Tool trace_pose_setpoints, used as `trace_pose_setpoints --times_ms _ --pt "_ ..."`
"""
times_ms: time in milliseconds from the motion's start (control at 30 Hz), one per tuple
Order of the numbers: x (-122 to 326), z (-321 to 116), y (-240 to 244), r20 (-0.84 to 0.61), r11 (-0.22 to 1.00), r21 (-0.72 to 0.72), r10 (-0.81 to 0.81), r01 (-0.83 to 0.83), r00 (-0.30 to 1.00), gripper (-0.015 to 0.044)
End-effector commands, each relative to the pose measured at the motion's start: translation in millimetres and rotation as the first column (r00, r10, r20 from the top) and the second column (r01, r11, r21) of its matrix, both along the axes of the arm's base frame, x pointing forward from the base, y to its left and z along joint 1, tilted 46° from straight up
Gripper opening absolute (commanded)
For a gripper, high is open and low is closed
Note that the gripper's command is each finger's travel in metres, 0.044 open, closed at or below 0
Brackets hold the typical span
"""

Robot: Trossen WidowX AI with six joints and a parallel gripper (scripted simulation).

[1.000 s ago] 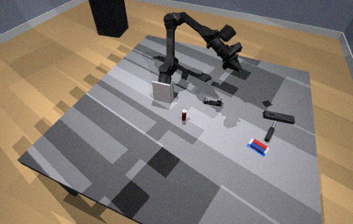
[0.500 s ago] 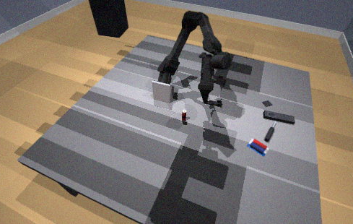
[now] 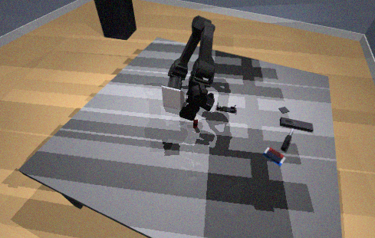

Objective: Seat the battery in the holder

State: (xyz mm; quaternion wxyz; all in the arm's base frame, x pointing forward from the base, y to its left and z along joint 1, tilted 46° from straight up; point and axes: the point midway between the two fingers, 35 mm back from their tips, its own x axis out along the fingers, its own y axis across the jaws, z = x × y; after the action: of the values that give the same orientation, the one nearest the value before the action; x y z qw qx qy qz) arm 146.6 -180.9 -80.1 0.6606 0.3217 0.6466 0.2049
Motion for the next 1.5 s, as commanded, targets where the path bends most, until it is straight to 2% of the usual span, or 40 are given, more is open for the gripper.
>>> trace_pose_setpoints --times_ms 0,333,1467 --pt "0 -2 1 0.010 1.000 0.020 -0.002 0.002 1.000 0.0000" --pt "7 -57 57 0.012 1.000 0.022 -0.002 0.002 1.000 0.0000" --pt "15 -23 89 0.012 1.000 0.025 -0.002 0.002 1.000 0.0000"
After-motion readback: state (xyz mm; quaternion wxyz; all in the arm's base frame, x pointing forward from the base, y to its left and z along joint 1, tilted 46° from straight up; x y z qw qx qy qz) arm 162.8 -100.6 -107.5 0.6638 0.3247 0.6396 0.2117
